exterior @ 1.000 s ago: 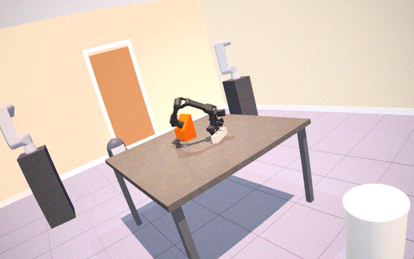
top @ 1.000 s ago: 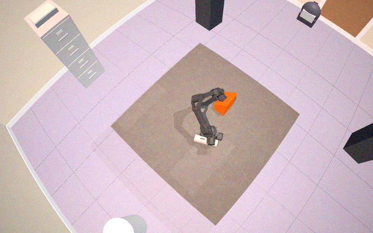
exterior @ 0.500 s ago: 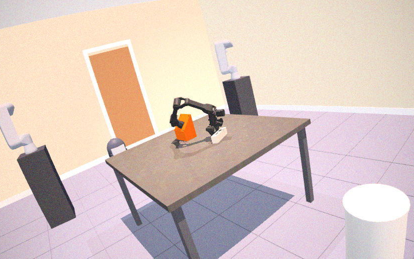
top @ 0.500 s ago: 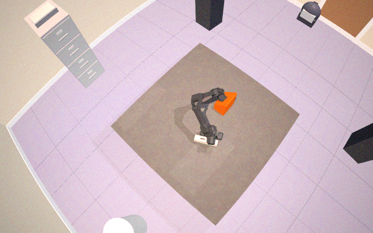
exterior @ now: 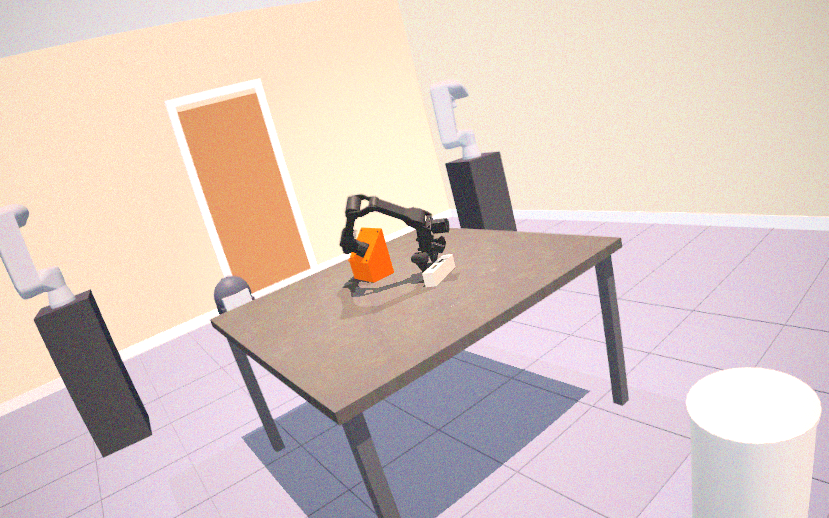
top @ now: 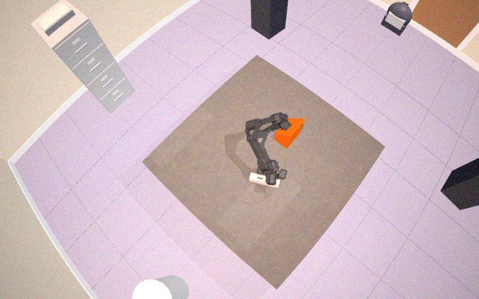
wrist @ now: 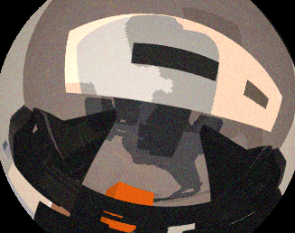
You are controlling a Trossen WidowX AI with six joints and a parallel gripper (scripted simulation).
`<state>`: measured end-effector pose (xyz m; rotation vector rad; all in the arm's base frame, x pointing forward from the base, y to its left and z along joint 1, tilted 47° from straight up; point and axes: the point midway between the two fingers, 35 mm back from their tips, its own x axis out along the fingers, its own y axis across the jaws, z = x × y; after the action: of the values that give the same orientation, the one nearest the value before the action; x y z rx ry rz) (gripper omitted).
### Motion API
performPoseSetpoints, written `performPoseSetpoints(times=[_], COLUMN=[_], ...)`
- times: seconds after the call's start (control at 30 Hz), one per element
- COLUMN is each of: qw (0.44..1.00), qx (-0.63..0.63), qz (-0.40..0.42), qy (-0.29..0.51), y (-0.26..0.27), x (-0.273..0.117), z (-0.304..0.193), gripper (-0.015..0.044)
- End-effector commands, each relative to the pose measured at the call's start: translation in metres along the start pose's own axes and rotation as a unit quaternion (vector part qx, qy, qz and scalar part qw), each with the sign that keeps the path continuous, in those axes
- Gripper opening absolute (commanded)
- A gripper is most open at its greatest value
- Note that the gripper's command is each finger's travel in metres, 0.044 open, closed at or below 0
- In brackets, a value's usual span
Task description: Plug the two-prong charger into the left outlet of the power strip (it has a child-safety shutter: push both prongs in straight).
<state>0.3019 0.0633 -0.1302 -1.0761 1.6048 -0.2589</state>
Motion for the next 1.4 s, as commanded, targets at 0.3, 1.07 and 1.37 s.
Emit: performPoseSetpoints(times=[0.3,1.07,1.37], qw=[1.0,1.0,1.0], qx=[0.001,0.001,0.001], qz=[0.0,0.0,0.0], qy=[-0.003,-0.003,-0.003], y=[0.0,0.001,0.001], x=[0.0,0.002,0.003], z=[-0.004,-0.025,-0.034], gripper=[0.044,0.044,0.044])
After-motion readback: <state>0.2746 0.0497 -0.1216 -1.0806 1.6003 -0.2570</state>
